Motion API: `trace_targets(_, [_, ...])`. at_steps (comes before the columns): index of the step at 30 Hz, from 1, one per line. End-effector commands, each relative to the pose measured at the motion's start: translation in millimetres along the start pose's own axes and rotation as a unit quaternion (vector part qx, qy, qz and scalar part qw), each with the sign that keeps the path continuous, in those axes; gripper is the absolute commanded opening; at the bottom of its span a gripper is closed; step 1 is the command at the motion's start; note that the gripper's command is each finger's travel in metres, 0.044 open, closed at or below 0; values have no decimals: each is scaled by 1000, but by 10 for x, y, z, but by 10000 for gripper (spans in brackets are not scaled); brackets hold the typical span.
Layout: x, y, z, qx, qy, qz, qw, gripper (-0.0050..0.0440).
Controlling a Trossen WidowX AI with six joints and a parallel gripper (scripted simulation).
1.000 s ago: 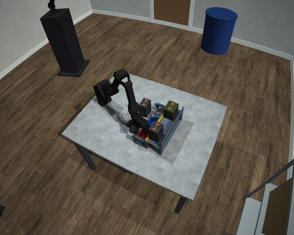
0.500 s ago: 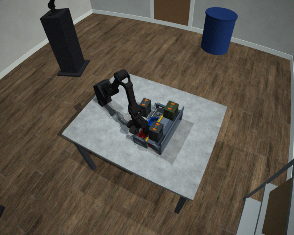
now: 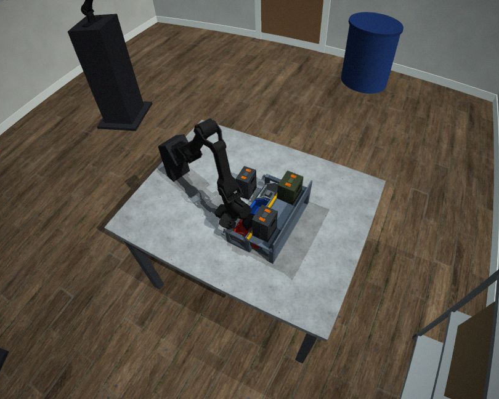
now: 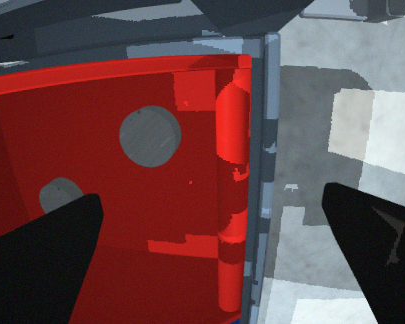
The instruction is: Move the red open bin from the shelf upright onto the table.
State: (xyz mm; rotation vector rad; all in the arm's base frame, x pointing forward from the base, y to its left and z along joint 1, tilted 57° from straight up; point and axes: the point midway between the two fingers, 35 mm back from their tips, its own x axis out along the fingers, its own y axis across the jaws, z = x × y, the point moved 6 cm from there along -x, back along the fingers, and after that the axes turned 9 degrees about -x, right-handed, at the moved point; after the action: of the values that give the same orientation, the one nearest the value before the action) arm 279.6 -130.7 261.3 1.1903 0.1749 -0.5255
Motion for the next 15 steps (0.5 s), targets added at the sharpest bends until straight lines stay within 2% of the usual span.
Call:
trace_targets(1, [-28, 37, 14, -1, -5, 8, 1000, 425])
trace_targets(15, [-13, 26, 10, -1, -4, 7, 1000, 425])
